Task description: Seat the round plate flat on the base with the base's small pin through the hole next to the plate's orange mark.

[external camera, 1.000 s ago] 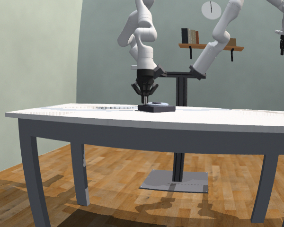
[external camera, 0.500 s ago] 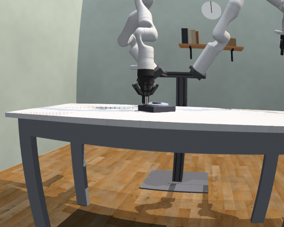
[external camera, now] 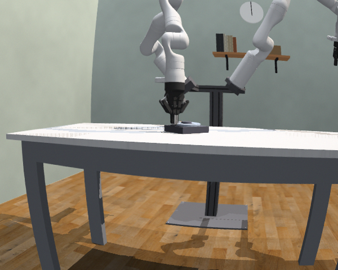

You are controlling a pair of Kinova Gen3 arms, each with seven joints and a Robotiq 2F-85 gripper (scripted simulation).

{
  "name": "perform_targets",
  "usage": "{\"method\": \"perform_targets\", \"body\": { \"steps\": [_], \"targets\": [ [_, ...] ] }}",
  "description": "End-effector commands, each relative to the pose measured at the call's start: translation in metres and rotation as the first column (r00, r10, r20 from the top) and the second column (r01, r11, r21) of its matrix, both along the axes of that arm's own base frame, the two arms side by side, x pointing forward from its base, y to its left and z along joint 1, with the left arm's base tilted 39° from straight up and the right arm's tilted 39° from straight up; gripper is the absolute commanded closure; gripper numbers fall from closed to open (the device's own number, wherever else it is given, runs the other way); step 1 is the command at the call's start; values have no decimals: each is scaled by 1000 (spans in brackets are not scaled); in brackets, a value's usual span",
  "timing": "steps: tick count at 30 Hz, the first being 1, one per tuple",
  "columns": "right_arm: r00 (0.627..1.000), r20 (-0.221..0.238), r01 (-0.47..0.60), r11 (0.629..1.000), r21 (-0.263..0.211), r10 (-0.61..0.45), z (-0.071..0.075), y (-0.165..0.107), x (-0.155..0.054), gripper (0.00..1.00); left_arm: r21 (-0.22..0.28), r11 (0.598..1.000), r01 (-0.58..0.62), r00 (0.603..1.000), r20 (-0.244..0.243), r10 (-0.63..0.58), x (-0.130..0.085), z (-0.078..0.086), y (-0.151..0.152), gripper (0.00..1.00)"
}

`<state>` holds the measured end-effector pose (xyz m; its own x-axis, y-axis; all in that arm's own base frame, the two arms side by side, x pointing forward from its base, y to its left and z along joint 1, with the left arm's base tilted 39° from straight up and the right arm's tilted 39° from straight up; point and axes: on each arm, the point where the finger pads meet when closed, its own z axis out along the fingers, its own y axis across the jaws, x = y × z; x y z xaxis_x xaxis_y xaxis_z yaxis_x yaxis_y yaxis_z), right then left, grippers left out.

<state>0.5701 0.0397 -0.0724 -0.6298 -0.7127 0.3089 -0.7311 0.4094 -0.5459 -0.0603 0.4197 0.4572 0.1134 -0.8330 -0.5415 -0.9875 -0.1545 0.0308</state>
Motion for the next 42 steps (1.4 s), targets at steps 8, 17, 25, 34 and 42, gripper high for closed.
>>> {"method": "perform_targets", "body": {
  "steps": [8, 17, 25, 34, 42],
  "targets": [
    [996, -55, -75, 997, -21, 73, -2, 4, 2, 903, 2, 1000, 0, 1000, 1, 0, 0, 1, 0, 2],
    [992, -77, -104, 994, -29, 102, -3, 6, 4, 903, 2, 1000, 0, 1000, 1, 0, 0, 1, 0, 2],
    [985, -107, -144, 989, -38, 139, -4, 8, 6, 903, 2, 1000, 0, 1000, 1, 0, 0, 1, 0, 2],
    [978, -129, -173, 984, -44, 166, -6, 11, 7, 903, 2, 1000, 0, 1000, 1, 0, 0, 1, 0, 2],
    [977, -129, -174, 984, -45, 167, -4, 10, 10, 903, 2, 1000, 0, 1000, 1, 0, 0, 1, 0, 2]
  ]
}}
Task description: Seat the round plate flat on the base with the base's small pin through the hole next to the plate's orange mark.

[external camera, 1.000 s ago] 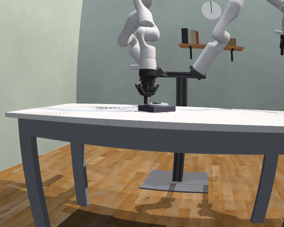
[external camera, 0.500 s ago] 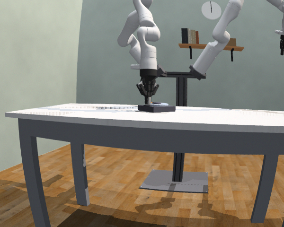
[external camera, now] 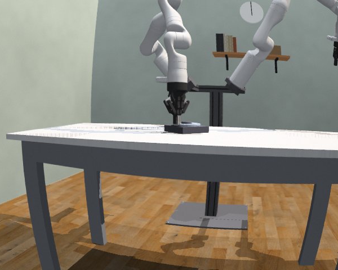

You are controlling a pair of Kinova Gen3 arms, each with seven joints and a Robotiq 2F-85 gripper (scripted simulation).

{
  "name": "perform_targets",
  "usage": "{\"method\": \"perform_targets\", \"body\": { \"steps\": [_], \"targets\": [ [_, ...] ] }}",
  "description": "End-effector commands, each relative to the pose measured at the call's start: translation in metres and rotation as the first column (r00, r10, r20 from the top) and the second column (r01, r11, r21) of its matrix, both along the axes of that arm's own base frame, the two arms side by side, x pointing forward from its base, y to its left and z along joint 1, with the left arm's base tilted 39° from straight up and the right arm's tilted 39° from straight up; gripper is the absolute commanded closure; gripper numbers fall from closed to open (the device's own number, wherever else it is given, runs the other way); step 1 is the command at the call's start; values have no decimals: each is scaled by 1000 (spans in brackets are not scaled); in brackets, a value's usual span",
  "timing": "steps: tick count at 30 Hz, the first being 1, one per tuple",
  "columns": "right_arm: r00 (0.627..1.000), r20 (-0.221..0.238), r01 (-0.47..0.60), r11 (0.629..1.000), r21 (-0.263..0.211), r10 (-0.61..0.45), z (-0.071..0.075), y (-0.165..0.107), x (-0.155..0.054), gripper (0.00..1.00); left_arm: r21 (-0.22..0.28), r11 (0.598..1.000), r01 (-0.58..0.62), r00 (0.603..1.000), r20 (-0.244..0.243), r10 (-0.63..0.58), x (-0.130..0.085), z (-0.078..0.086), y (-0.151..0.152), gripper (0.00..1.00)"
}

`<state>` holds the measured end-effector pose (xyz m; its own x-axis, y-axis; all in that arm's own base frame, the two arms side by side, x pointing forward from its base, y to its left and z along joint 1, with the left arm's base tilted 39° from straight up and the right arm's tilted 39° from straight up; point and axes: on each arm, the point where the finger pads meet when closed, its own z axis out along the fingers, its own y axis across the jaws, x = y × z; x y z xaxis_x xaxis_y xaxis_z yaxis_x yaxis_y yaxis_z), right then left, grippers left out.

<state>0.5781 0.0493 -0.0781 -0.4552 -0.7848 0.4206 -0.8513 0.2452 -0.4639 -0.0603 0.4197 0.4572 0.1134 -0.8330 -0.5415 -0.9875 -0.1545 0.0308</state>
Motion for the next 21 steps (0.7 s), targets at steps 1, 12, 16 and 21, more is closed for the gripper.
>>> {"method": "perform_targets", "body": {
  "steps": [1, 12, 16, 21],
  "targets": [
    [1000, 1, -1, 1000, 1, 1, 2, 0, 3, 903, 2, 1000, 0, 1000, 1, 0, 0, 1, 0, 2],
    [1000, 1, -1, 1000, 1, 1, 5, 0, 6, 903, 2, 1000, 0, 1000, 1, 0, 0, 1, 0, 2],
    [1000, 1, -1, 1000, 1, 1, 12, 5, 4, 903, 2, 1000, 0, 1000, 1, 0, 0, 1, 0, 2],
    [1000, 1, -1, 1000, 1, 1, 26, 15, -1, 903, 2, 1000, 0, 1000, 1, 0, 0, 1, 0, 2]
  ]
}}
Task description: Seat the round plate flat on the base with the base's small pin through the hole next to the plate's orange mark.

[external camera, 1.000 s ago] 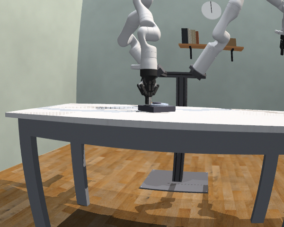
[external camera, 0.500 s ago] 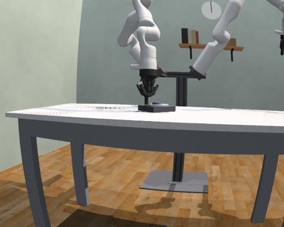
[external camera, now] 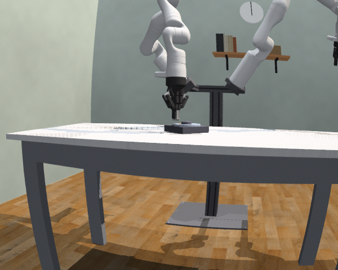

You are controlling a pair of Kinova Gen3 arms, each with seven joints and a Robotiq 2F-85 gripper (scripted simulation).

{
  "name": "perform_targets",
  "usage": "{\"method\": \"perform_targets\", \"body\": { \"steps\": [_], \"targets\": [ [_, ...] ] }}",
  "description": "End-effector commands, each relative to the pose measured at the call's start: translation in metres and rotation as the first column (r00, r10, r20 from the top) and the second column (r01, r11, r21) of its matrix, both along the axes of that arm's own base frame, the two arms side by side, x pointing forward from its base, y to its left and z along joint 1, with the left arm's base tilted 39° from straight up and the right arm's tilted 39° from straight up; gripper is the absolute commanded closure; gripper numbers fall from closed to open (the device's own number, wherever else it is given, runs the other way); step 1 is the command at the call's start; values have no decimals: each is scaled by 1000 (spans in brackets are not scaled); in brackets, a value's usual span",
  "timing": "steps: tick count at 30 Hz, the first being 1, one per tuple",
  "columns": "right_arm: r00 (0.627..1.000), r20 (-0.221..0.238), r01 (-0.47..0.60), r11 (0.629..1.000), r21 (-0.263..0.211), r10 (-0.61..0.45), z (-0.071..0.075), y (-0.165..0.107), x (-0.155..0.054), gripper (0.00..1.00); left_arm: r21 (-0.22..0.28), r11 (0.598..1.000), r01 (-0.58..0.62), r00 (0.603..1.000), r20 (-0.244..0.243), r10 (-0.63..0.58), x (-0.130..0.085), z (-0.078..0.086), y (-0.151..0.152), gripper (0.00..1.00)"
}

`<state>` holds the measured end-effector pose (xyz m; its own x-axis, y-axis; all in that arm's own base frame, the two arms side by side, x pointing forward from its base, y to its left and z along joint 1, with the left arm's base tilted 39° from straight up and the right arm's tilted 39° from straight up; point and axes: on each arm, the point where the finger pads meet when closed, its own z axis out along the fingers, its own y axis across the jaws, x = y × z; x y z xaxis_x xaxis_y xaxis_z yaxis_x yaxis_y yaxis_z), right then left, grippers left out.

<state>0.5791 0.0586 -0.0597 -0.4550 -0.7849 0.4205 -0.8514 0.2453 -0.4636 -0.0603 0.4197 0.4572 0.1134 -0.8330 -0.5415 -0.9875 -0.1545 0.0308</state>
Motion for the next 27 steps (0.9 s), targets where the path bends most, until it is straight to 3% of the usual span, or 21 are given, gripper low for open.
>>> {"method": "perform_targets", "body": {
  "steps": [1, 18, 27],
  "targets": [
    [1000, 1, -1, 1000, 1, 1, 9, 7, -3, 903, 2, 1000, 0, 1000, 1, 0, 0, 1, 0, 2],
    [1000, 1, -1, 1000, 1, 1, 14, 11, -4, 903, 2, 1000, 0, 1000, 1, 0, 0, 1, 0, 2],
    [1000, 1, -1, 1000, 1, 1, 34, 25, -11, 903, 2, 1000, 0, 1000, 1, 0, 0, 1, 0, 2]
  ]
}}
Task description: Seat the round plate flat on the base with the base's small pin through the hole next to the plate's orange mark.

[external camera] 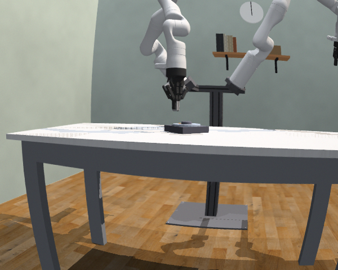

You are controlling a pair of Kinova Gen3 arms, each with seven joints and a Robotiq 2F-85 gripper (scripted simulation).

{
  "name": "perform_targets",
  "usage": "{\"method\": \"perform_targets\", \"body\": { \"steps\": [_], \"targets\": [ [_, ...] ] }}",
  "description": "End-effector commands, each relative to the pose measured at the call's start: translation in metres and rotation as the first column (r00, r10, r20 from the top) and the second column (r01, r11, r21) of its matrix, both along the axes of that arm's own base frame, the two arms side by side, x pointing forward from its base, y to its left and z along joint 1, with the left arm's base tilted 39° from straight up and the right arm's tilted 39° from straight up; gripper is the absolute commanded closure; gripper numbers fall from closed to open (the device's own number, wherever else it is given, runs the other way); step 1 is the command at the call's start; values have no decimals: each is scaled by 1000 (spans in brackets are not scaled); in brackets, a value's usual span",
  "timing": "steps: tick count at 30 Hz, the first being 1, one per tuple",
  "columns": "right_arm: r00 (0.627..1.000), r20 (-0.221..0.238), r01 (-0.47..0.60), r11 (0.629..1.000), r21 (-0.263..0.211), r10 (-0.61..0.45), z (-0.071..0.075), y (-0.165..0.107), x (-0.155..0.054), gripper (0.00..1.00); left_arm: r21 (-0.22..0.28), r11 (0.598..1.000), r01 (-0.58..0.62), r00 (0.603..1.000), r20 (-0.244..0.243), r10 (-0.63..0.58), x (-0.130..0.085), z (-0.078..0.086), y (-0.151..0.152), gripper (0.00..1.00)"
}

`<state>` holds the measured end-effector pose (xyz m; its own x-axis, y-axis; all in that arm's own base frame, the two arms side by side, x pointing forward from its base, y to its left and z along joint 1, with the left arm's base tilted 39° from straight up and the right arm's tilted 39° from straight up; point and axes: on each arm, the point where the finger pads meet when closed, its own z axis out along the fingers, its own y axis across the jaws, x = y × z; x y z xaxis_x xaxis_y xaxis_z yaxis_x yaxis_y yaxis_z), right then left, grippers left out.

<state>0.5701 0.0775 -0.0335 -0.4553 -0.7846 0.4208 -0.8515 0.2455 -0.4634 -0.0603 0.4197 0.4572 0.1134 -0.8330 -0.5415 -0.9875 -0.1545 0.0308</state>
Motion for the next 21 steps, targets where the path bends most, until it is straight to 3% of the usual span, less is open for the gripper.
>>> {"method": "perform_targets", "body": {
  "steps": [1, 12, 21],
  "targets": [
    [1000, 1, -2, 1000, 1, 2, 12, 10, -3, 903, 2, 1000, 0, 1000, 1, 0, 0, 1, 0, 2],
    [1000, 1, -2, 1000, 1, 2, 59, 43, -19, 903, 2, 1000, 0, 1000, 1, 0, 0, 1, 0, 2],
    [1000, 1, -2, 1000, 1, 2, 67, 49, -22, 903, 2, 1000, 0, 1000, 1, 0, 0, 1, 0, 2]
  ]
}}
